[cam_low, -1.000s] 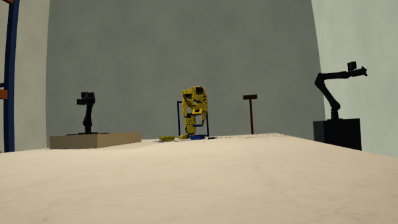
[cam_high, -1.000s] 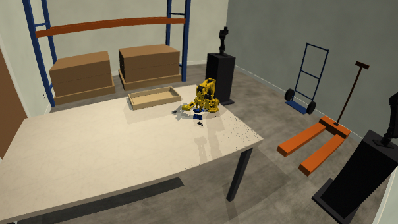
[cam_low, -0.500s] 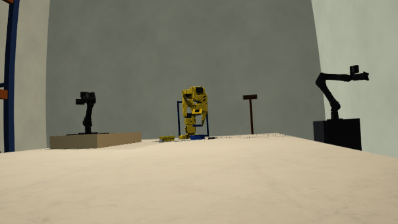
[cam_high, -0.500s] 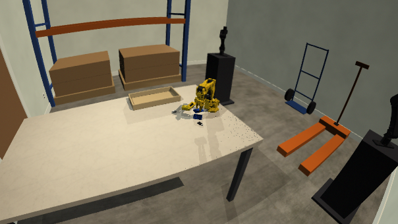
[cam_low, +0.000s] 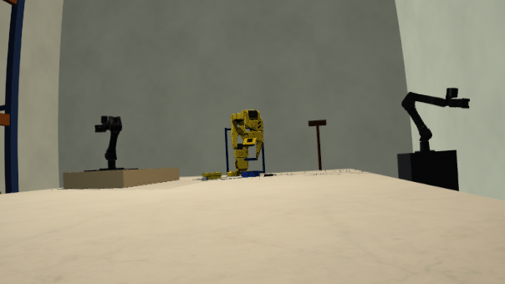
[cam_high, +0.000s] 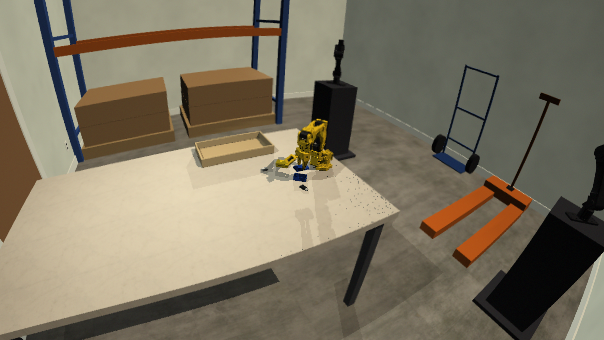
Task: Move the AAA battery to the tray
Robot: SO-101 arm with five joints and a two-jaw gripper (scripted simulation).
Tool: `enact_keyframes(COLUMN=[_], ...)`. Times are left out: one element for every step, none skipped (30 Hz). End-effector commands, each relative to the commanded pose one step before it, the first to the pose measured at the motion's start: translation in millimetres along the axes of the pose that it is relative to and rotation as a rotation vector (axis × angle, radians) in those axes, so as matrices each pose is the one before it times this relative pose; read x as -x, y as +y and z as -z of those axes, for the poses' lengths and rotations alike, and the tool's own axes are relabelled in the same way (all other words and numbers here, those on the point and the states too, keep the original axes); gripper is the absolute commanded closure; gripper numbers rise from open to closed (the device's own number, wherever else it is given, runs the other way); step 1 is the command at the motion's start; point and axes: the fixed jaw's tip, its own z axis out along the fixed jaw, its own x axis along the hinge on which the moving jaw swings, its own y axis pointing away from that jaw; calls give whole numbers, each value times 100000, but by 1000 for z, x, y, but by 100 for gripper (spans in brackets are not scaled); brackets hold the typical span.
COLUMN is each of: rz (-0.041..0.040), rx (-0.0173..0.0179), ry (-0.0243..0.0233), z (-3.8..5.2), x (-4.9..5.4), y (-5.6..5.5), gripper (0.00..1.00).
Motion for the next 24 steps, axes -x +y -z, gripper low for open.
enact_keyframes(rz=[-3812,-1181,-1222,-1247,0,0,-1248,-1222,-1181,-1115,-1037,-936,-823,-704,-575,-449,-324,-214,-119,-44,-9,0,0,1], rx=[2056,0,0,0,0,0,-2,0,1,-2,0,1,-1,1,-1,1,-1,1,2,-1,0,0,0,-1], ry=[-2807,2,-1,-1,0,0,1,1,-2,2,0,1,-2,3,-2,2,0,-2,2,0,0,0,0,0], z=[5925,0,-6,0,0,0,5,0,0,0,-6,0,0,0,0,0,0,0,0,0,0,0,0,0], x=[2401,179,189,199,0,0,195,200,197,180,176,158,139,125,100,79,57,36,22,7,1,0,0,3], y=[1632,-253,-268,-265,0,0,-262,-260,-252,-233,-220,-195,-172,-142,-121,-93,-65,-43,-27,-5,-6,0,0,0], gripper=[79,79,79,79,79,79,79,79,79,79,79,79,79,79,79,79,79,79,79,79,79,79,79,79])
